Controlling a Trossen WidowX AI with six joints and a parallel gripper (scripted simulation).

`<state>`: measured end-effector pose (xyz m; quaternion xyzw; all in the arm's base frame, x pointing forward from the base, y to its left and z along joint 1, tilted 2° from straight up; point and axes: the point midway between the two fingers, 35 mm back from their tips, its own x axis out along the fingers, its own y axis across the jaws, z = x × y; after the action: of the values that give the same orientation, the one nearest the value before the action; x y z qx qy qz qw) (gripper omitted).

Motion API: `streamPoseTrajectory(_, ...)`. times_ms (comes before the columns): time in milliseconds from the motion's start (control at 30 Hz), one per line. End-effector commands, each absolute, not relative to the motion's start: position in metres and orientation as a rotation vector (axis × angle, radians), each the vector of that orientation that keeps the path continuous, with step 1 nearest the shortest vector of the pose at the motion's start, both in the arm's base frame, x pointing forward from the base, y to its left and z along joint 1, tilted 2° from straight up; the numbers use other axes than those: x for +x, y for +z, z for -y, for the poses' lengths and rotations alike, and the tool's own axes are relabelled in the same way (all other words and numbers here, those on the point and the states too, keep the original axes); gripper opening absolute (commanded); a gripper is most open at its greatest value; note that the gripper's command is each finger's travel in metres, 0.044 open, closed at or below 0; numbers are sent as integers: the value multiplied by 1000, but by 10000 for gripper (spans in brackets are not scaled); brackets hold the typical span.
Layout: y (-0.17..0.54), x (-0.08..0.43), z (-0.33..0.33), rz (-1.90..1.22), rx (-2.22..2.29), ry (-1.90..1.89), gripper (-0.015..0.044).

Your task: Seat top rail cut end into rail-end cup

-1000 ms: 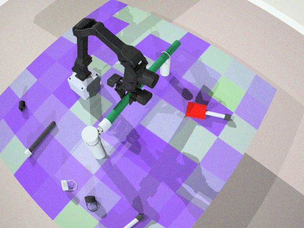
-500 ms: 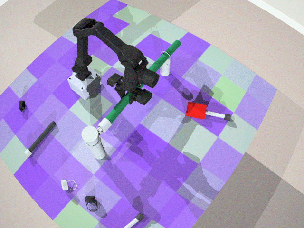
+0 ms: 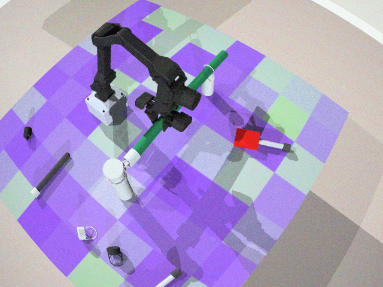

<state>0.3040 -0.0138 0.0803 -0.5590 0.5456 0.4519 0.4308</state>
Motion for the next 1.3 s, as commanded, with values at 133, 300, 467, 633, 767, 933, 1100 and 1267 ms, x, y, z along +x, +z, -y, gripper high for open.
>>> streamPoseTrajectory(133,80,304,15,-1361,-1394,1127,0)
streamPoseTrajectory(300,80,304,16,-1361,-1394,1127,0)
streamPoseTrajectory(467,81,304,18,-1361,-1394,1127,0)
streamPoseTrajectory(633,81,305,20,-1361,-1394,1127,0)
streamPoseTrajectory(767,81,305,22,-1361,-1394,1127,0)
streamPoseTrajectory(933,81,305,24,-1361,-1394,1127,0)
streamPoseTrajectory(1100,81,305,26,-1361,-1394,1127,0)
streamPoseTrajectory(1267,82,305,28,-1361,-1395,1127,0)
